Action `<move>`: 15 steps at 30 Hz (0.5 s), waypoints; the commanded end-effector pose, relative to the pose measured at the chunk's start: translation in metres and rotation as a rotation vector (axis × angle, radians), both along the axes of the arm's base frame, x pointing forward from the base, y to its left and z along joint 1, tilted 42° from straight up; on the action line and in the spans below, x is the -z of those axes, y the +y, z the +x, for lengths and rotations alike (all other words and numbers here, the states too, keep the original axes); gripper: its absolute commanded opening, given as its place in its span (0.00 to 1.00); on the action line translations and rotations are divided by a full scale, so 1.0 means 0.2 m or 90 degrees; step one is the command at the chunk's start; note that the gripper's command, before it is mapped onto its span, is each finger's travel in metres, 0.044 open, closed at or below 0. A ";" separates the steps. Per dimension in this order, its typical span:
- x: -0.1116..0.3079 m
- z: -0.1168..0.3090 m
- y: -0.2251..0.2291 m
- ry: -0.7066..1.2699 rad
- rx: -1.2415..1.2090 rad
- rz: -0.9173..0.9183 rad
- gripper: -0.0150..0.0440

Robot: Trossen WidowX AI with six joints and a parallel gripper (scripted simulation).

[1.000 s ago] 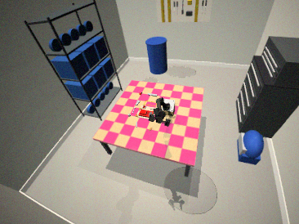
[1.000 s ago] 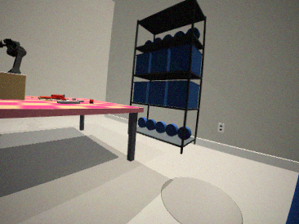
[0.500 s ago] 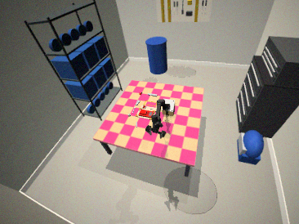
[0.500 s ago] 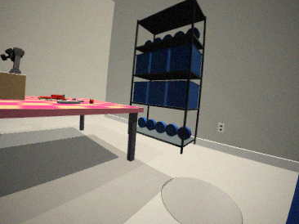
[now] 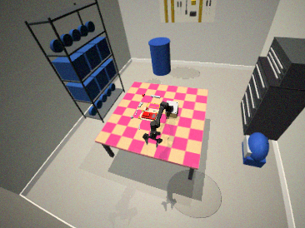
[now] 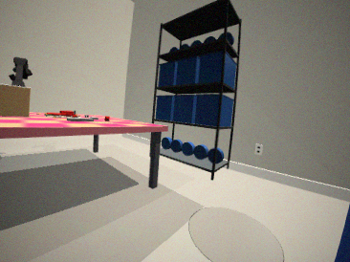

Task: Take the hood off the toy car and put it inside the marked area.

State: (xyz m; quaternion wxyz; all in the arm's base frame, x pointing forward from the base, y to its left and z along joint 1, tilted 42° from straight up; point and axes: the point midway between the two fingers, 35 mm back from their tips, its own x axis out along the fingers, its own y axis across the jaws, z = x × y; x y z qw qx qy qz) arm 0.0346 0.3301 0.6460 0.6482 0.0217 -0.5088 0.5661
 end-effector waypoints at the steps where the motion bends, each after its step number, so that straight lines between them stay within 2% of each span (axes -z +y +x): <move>1: 0.13 0.13 0.12 0.019 0.027 -0.063 1.00; 15: 0.58 0.71 0.27 0.128 0.144 -0.263 1.00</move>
